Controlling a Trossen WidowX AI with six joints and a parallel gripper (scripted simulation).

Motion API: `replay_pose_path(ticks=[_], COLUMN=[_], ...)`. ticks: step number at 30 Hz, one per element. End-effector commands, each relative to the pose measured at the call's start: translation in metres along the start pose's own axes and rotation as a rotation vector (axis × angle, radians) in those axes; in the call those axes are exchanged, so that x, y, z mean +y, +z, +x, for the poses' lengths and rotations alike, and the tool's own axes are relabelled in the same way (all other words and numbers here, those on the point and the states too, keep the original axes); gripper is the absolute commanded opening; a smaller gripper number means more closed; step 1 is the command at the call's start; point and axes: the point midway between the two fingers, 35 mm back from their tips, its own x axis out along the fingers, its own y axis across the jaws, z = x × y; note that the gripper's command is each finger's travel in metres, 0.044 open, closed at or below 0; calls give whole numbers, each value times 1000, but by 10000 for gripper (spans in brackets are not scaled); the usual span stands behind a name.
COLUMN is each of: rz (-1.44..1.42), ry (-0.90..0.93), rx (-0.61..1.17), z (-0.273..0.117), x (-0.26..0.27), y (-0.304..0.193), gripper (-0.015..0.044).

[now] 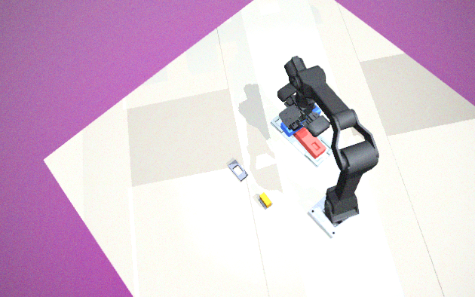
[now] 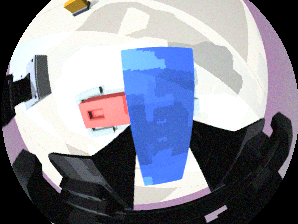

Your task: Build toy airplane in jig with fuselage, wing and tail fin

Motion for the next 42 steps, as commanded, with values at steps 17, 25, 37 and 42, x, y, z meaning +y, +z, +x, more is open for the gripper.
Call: replay_pose_path(ticks=[17,25,37,42], rz=[-6,-6,-1,-1], ry=[0,0,-2,-2], rx=[5,5,1,1], z=[14,27,38,38], x=[0,0,0,0], y=[-1,-2,-1,-1], gripper=[196,196,189,156])
